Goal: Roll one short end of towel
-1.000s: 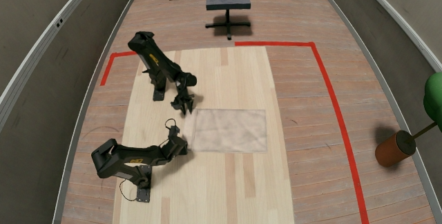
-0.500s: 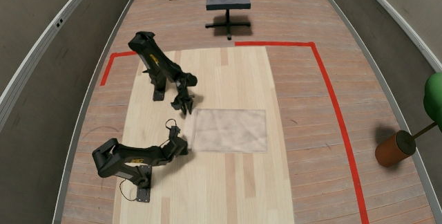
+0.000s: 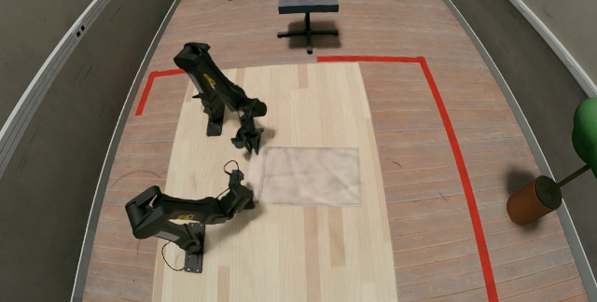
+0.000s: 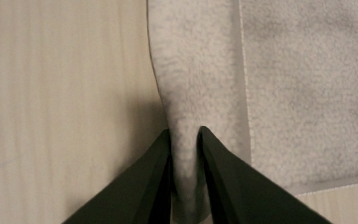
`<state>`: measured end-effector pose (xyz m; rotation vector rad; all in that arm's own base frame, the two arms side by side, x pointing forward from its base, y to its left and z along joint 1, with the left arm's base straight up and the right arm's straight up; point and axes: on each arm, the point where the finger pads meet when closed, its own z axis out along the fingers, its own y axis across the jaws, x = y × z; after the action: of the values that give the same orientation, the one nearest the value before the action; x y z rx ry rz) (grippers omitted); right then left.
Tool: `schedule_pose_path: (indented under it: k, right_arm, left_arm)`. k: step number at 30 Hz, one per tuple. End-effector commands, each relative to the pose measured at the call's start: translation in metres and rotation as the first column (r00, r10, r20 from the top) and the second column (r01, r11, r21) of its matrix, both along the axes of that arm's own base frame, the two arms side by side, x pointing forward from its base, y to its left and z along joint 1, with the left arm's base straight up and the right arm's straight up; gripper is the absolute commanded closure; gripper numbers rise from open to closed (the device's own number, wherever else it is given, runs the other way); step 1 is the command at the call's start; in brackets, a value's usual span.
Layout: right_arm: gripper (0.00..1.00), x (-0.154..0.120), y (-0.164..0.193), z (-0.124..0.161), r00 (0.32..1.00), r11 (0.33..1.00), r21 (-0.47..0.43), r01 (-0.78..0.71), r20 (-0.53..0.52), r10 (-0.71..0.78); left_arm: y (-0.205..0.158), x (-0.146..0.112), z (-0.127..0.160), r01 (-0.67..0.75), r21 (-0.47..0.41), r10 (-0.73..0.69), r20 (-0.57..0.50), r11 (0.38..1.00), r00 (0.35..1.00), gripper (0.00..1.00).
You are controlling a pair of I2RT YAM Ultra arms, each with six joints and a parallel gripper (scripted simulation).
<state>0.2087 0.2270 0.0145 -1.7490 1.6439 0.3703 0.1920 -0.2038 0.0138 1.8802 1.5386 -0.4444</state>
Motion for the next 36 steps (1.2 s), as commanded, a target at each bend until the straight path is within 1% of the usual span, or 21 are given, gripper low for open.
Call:
schedule_pose_path:
  k: [1,13,26,36]
  right_arm:
    - [0.80,0.0000,-0.0053,-0.0085,0.999,1.000,-0.025,0.013,-0.033,-0.014]
    - [0.86,0.0027,-0.0055,-0.0092,0.999,1.000,-0.025,0.013,-0.033,-0.014]
    - [0.86,0.0027,-0.0055,-0.0092,0.999,1.000,-0.025,0.013,-0.033,-0.014]
    - [0.86,-0.0046,-0.0050,-0.0092,0.999,1.000,-0.025,0.013,-0.033,-0.014]
  left_arm:
    - [0.0025,0.0049,-0.0026,-0.015,0.020,0.015,-0.014,1.000,1.000,0.78]
    - [0.0023,0.0076,-0.0033,-0.015,0.020,0.015,-0.014,1.000,1.000,0.84]
    - [0.0021,0.0102,-0.0041,-0.015,0.020,0.015,-0.014,1.000,1.000,0.90]
    - [0.0027,0.0030,-0.0041,-0.015,0.020,0.015,-0.014,1.000,1.000,0.90]
